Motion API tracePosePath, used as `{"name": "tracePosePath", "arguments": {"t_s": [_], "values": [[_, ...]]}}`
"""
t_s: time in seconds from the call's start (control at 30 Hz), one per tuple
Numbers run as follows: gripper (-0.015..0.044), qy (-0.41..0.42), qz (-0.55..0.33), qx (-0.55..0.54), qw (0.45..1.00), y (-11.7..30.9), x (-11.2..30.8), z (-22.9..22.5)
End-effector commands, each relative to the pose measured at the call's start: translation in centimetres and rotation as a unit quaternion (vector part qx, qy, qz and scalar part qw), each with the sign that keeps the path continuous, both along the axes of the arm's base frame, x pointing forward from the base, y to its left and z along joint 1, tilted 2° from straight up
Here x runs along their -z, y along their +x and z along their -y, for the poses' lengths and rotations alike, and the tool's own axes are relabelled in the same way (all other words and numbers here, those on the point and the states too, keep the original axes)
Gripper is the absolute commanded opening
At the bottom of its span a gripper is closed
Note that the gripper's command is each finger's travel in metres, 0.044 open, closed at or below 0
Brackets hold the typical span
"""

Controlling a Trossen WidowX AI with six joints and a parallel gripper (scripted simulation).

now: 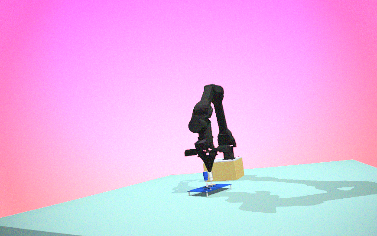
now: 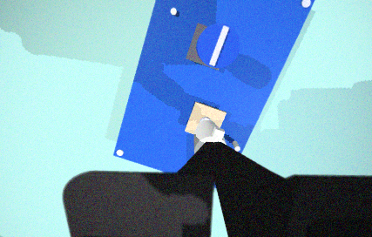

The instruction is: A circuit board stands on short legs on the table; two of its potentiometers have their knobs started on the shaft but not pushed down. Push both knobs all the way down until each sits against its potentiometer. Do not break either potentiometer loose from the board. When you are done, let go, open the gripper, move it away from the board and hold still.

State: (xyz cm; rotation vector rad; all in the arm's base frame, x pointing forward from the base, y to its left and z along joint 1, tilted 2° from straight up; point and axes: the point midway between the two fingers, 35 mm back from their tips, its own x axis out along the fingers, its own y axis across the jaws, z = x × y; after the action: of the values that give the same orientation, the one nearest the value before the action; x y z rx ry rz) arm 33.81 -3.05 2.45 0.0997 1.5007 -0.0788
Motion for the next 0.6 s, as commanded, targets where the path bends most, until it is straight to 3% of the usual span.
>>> {"name": "tracePosePath", "arguments": {"t_s": [0.0, 0.57], "values": [[0.0000, 0.003, -0.003, 0.001, 1.000, -0.06, 0.39, -0.09], [0.0000, 0.003, -0.003, 0.001, 1.000, -0.03, 0.92, -0.10]]}}
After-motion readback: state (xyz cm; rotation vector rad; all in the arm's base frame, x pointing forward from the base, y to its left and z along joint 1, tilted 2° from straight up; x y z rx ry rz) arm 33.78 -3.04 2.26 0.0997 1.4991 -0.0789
